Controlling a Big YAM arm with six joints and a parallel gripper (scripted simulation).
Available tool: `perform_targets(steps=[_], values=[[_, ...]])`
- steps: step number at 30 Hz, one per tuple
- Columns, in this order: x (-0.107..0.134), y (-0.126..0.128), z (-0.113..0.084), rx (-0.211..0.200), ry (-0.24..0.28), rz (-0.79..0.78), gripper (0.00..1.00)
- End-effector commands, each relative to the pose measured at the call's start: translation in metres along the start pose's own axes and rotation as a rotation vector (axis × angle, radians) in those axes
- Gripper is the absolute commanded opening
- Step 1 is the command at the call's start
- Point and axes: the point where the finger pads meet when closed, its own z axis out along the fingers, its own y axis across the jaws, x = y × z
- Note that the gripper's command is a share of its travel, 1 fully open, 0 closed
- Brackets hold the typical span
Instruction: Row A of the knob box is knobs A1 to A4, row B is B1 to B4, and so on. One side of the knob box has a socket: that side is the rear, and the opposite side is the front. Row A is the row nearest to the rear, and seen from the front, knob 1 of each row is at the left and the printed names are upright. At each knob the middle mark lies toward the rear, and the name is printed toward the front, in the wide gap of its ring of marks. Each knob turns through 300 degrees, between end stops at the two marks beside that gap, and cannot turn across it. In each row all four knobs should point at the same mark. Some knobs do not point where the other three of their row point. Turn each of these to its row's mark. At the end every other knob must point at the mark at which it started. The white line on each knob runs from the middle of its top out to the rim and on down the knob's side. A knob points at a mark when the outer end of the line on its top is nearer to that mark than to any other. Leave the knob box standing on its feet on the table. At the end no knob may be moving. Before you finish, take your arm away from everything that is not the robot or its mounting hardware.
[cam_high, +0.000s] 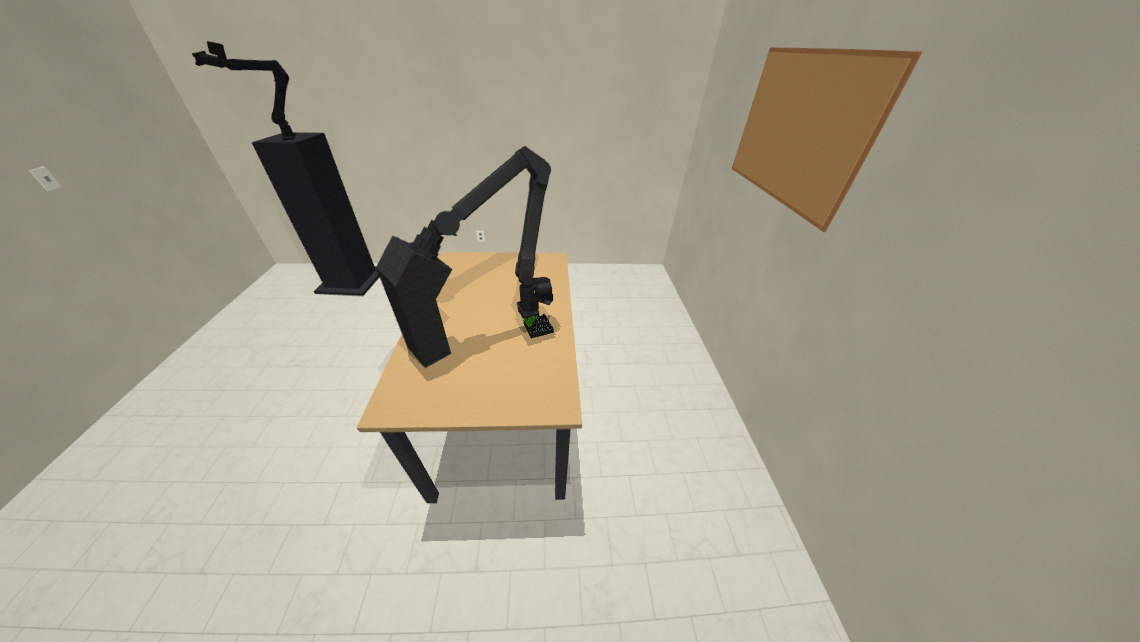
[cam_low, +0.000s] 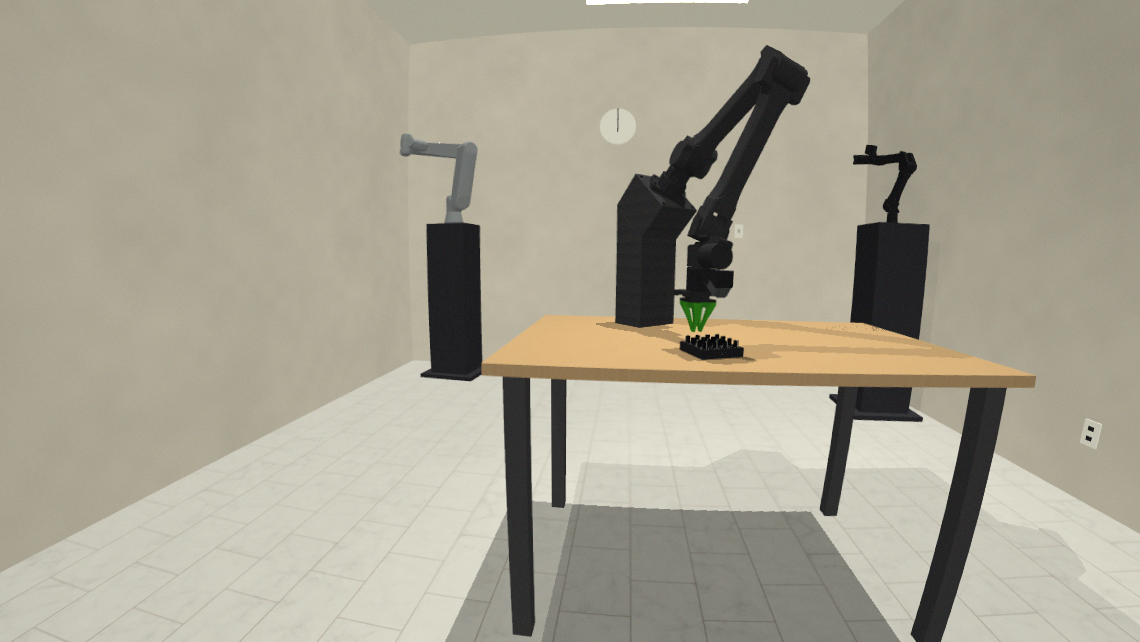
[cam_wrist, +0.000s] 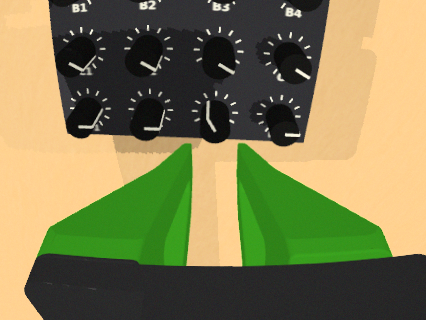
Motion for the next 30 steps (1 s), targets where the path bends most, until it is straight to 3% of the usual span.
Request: perform_targets(steps=[1,30], values=[[0.0137,0.0059,0.0019,-0.006,0.018,0.008,0.18],[0.0076,0.0057,0.0045,-0.006,0.007,0.005,0.18]])
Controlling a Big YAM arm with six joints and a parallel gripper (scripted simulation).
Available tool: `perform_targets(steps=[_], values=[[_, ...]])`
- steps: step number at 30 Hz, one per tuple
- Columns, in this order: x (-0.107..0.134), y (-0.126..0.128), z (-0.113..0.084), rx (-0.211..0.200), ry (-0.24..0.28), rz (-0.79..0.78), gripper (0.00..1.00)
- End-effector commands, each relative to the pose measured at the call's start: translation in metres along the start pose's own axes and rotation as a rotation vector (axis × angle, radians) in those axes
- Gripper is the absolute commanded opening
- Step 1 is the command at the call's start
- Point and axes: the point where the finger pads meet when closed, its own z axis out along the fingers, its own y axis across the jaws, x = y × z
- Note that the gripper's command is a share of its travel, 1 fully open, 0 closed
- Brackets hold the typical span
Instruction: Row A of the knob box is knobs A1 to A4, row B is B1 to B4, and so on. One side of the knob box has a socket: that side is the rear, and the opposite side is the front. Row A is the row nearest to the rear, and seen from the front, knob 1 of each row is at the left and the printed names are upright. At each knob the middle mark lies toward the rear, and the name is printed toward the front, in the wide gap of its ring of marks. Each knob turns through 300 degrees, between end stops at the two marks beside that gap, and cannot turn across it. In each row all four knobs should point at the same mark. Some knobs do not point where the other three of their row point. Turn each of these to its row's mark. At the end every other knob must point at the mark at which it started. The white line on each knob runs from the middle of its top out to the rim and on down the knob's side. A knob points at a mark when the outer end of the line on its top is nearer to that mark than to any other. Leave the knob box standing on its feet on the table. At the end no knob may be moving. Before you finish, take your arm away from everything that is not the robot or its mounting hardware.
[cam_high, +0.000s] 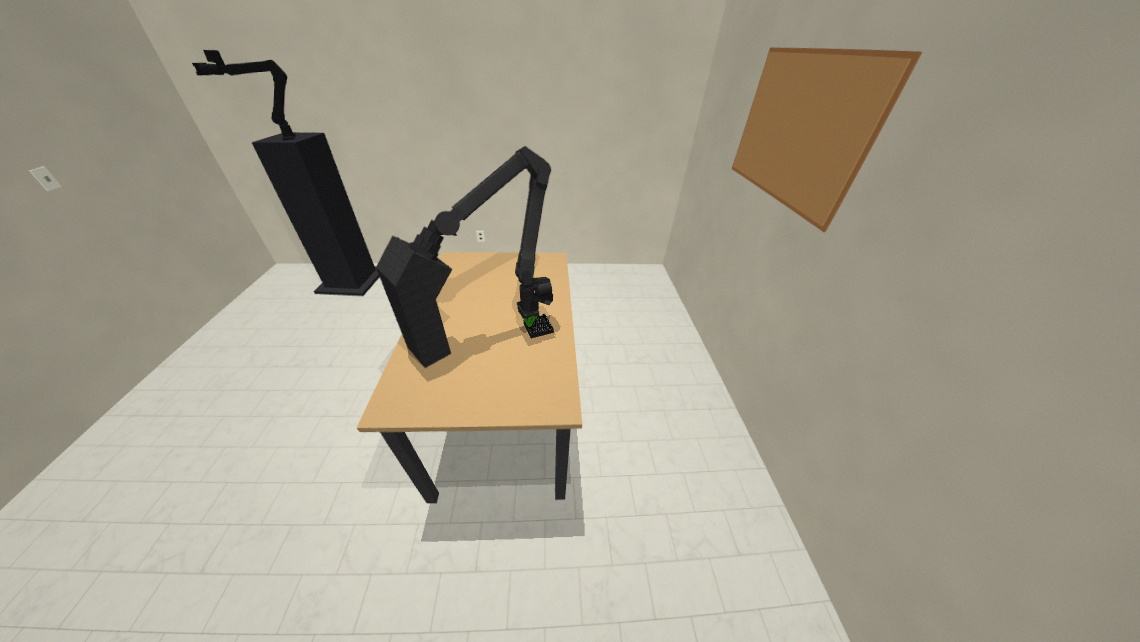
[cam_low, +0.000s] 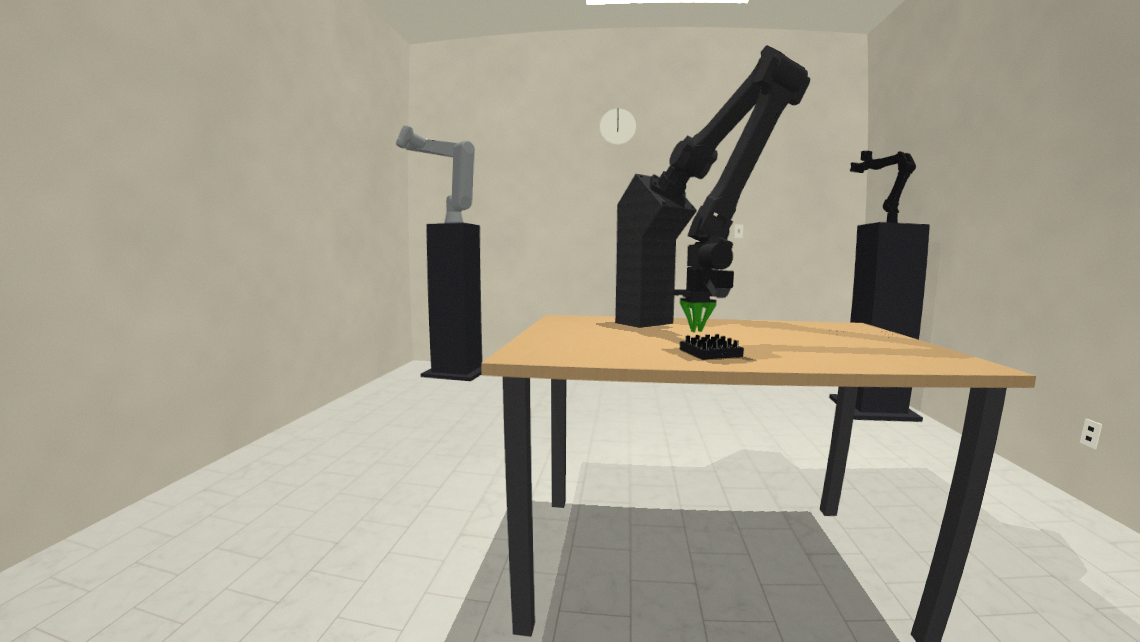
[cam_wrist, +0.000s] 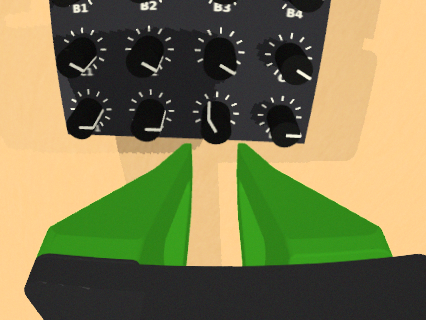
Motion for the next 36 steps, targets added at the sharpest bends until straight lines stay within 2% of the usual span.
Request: perform_targets(steps=[1,16,36], values=[[0.006,0.005,0.005,-0.005,0.005,0.004,0.18],[0.001,0.005,0.016,-0.005,-0.003,0.002,0.18],[0.002,0.004,0.018,-0.004,-0.001,0.002,0.18]])
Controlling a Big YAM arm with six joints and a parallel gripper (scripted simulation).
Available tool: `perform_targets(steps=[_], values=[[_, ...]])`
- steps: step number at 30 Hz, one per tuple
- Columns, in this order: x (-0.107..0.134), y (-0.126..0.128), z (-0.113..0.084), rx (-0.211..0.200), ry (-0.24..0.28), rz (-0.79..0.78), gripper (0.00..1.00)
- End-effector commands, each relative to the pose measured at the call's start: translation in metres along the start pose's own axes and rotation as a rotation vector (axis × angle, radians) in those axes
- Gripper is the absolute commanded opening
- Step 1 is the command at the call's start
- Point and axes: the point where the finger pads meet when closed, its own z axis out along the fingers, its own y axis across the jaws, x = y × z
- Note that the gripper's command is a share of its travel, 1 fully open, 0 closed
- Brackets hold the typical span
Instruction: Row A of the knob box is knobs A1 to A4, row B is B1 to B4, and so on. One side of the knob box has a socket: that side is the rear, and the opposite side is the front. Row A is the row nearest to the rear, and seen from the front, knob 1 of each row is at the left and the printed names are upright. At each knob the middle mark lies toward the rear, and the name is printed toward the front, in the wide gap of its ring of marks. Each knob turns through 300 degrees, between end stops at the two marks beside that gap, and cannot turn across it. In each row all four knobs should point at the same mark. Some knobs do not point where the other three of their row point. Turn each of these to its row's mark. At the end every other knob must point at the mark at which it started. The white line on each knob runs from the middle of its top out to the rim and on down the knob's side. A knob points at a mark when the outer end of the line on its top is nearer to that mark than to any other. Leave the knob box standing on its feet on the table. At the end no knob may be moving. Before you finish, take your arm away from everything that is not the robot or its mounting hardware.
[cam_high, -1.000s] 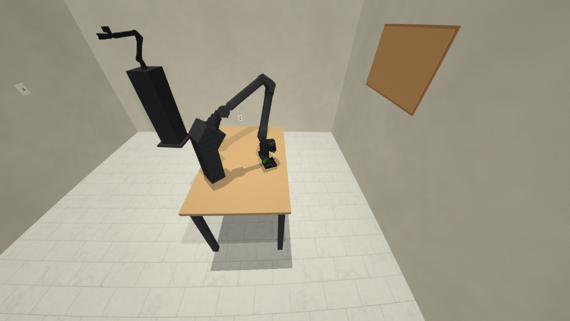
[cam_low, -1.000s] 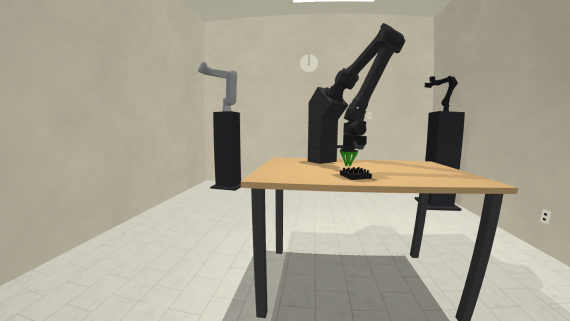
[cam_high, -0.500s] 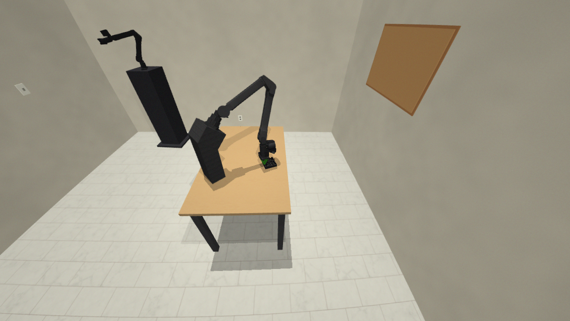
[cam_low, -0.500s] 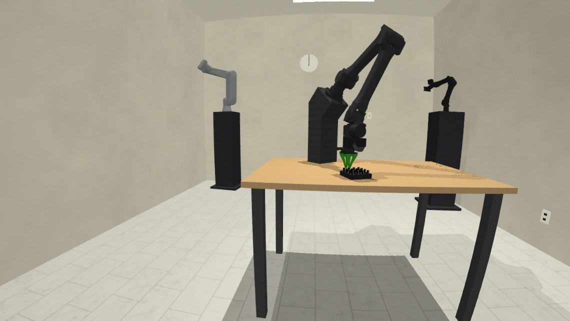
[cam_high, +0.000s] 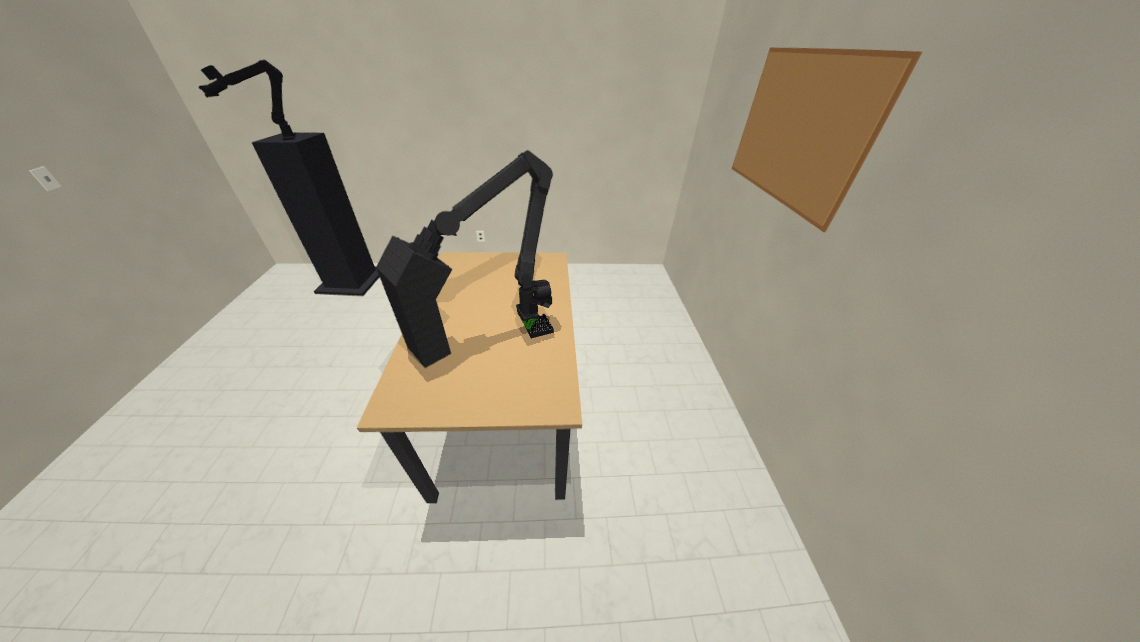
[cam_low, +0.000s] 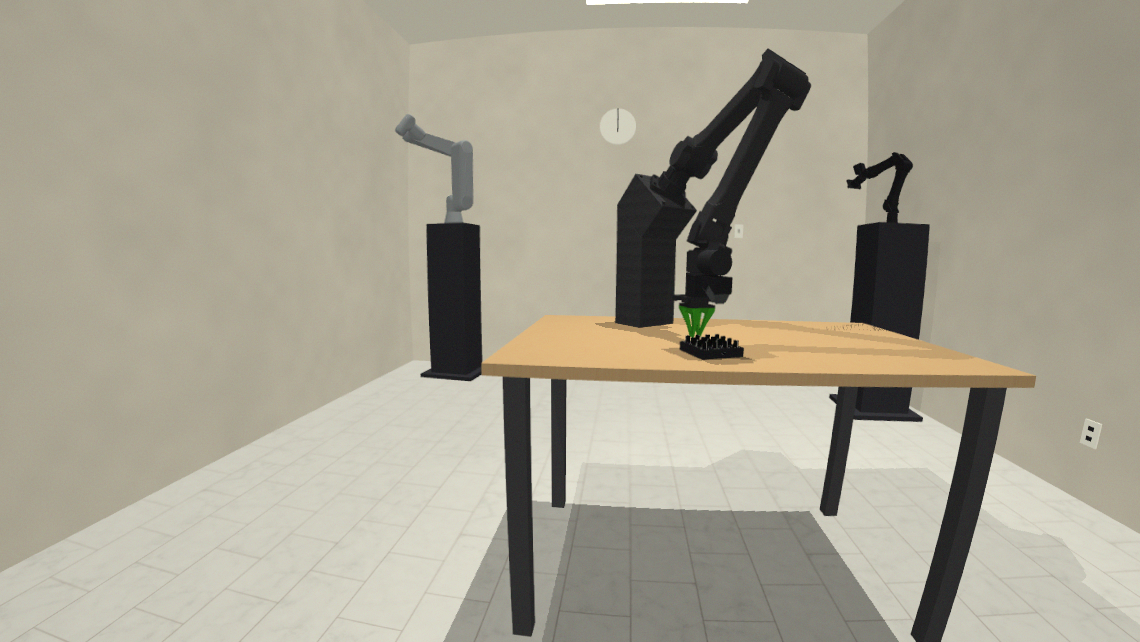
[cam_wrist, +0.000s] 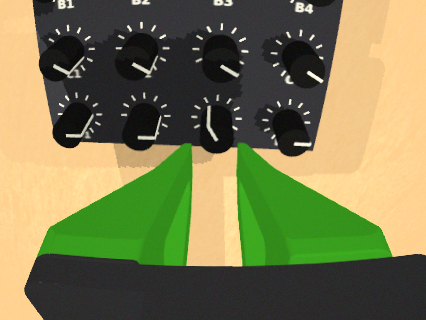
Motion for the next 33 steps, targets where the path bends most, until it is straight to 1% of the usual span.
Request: perform_targets(steps=[1,25,26,33], values=[[-0.0031,0.0037,0.0051,-0.004,-0.009,-0.001,0.18],[-0.0031,0.0037,0.0051,-0.004,-0.009,-0.001,0.18],[-0.0031,0.0037,0.0051,-0.004,-0.009,-0.001,0.07],[-0.0032,0.0039,0.005,-0.006,-0.009,-0.002,0.07]])
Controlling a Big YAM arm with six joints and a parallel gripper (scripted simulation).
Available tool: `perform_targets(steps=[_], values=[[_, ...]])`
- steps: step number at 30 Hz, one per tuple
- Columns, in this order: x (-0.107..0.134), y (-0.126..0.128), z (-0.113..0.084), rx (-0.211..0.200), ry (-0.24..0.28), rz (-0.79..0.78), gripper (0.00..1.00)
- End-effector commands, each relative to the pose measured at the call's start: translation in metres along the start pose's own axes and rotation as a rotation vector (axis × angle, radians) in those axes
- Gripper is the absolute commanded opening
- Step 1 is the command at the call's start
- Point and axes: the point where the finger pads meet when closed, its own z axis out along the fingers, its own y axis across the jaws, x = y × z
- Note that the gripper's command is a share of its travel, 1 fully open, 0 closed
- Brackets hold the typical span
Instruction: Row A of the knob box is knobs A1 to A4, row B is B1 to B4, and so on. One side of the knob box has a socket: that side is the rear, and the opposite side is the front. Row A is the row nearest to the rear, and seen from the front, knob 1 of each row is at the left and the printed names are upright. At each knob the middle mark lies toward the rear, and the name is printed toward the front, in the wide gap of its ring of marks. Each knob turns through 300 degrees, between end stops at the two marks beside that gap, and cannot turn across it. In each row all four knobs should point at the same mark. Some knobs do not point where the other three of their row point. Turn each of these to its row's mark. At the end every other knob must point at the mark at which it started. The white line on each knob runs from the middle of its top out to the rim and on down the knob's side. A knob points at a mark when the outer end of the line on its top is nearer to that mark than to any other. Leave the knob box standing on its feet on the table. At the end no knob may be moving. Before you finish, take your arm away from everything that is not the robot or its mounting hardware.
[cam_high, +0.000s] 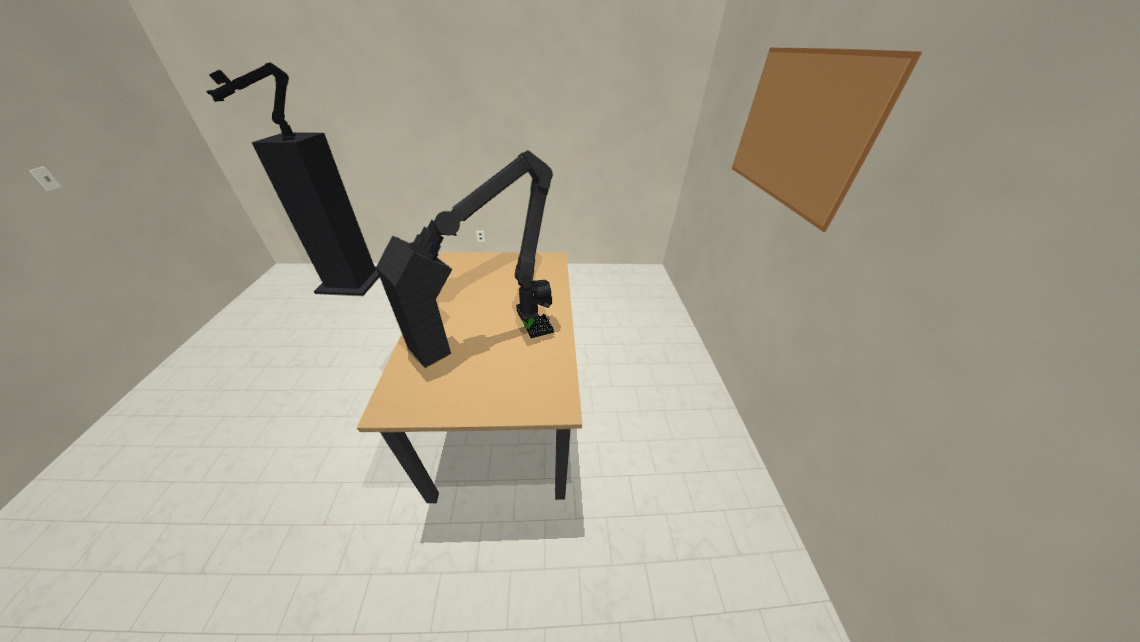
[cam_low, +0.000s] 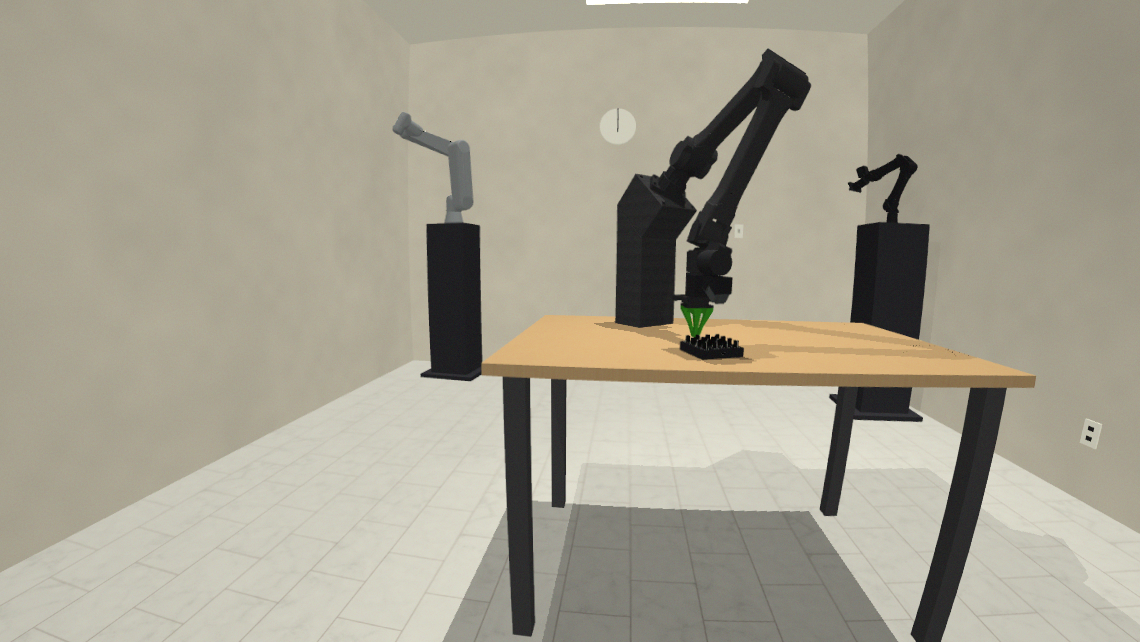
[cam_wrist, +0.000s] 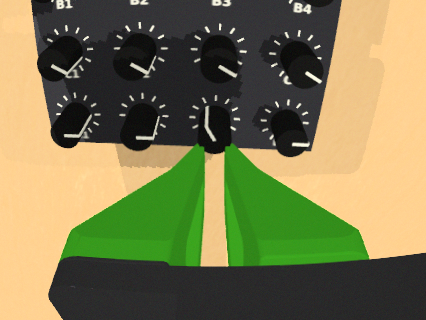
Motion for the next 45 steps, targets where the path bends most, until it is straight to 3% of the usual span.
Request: perform_targets(steps=[1,45], values=[[-0.0032,0.0042,0.005,-0.008,-0.009,-0.002,0.07],[-0.0032,0.0038,0.0049,-0.007,-0.009,0.068,0.07]])
